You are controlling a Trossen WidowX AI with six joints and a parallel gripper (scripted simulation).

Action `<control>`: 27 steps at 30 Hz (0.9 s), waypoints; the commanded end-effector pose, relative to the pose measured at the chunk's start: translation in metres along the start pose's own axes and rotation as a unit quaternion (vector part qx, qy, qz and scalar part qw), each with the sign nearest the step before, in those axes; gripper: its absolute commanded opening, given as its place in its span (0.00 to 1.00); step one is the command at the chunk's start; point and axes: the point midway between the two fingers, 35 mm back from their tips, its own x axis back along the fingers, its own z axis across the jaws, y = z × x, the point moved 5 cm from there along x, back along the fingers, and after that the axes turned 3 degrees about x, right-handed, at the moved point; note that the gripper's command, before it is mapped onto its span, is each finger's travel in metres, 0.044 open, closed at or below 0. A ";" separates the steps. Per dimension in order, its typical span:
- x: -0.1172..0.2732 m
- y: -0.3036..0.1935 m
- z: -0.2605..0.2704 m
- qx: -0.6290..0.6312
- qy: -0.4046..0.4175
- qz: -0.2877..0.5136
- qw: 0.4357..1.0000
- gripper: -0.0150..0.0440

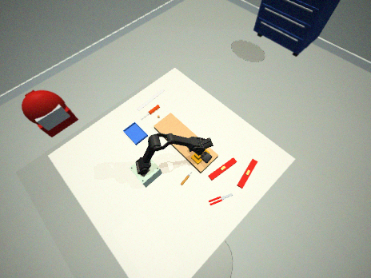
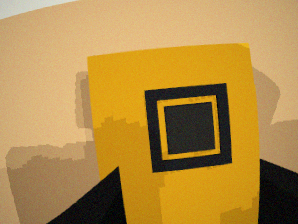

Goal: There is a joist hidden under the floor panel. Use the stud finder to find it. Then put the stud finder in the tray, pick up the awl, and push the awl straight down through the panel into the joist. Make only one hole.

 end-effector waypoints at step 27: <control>0.000 0.001 0.048 -0.002 0.003 0.001 1.000 0.25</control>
